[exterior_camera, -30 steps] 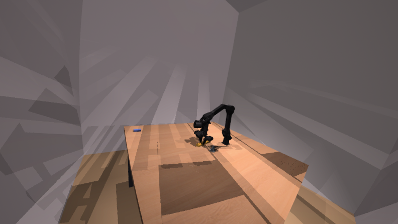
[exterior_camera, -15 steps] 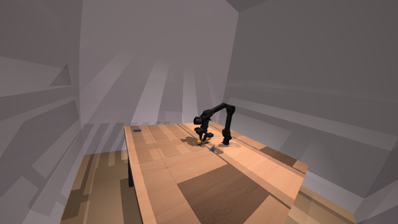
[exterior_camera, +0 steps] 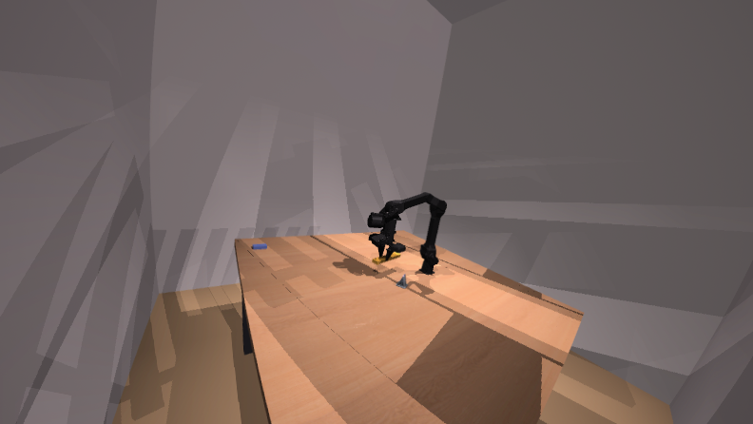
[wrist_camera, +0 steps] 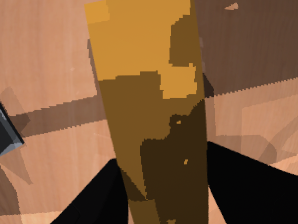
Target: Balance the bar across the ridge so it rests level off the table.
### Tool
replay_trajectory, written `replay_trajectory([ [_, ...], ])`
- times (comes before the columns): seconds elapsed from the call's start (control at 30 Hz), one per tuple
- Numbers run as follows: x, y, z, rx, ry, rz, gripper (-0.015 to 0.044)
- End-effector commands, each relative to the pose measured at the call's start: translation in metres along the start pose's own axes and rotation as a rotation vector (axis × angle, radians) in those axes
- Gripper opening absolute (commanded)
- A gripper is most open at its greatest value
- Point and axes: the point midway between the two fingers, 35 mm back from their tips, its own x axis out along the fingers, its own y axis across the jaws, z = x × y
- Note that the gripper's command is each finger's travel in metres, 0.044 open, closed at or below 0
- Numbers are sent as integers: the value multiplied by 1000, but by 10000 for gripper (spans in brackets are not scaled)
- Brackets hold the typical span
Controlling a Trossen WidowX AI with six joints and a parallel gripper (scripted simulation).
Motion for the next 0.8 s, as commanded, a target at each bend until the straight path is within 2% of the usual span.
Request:
replay_trajectory([
  [0.0,-10,0,-1,-4,2,-3,0],
  [0.33,-30,4,-3,21,2,-4,0],
  [0.77,-31,49,15,526,1,0,0],
])
